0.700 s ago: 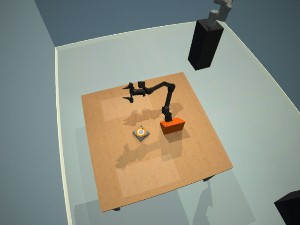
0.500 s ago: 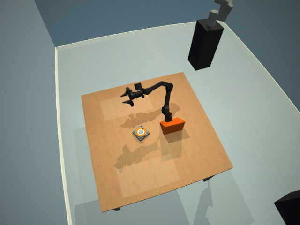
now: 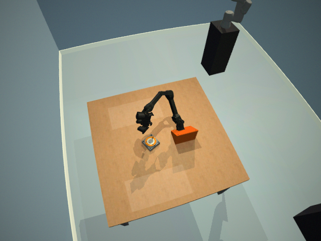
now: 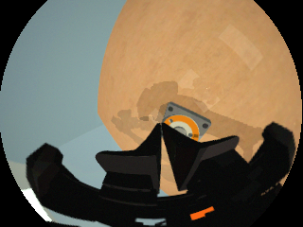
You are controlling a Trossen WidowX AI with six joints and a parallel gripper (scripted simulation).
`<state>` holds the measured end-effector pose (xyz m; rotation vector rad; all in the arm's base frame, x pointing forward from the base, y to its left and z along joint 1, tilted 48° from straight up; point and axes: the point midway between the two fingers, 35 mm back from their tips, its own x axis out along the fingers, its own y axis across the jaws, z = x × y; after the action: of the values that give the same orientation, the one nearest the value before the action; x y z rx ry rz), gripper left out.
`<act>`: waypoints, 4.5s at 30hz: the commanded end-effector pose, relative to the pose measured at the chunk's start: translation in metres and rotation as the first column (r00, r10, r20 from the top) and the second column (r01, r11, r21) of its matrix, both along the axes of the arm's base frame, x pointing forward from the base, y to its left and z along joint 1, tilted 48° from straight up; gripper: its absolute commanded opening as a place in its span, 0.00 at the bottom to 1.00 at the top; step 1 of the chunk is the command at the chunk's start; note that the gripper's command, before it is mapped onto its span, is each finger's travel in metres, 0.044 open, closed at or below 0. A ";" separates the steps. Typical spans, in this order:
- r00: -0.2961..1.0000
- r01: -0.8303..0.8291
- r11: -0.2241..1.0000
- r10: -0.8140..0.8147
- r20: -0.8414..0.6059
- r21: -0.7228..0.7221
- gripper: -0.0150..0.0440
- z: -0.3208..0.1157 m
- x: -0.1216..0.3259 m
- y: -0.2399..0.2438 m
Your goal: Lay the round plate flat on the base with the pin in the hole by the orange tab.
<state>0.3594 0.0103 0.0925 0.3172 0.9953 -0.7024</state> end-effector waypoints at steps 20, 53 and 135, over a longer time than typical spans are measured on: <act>0.670 -0.466 0.841 0.132 -0.730 -0.276 0.25 -0.048 -0.066 -0.025; 0.669 -0.465 0.841 0.130 -0.731 -0.276 0.25 -0.080 -0.093 -0.032; 0.671 -0.465 0.842 0.134 -0.729 -0.273 0.25 -0.123 -0.079 0.023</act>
<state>0.2791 0.0291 -0.0322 -0.5752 1.5140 -0.7171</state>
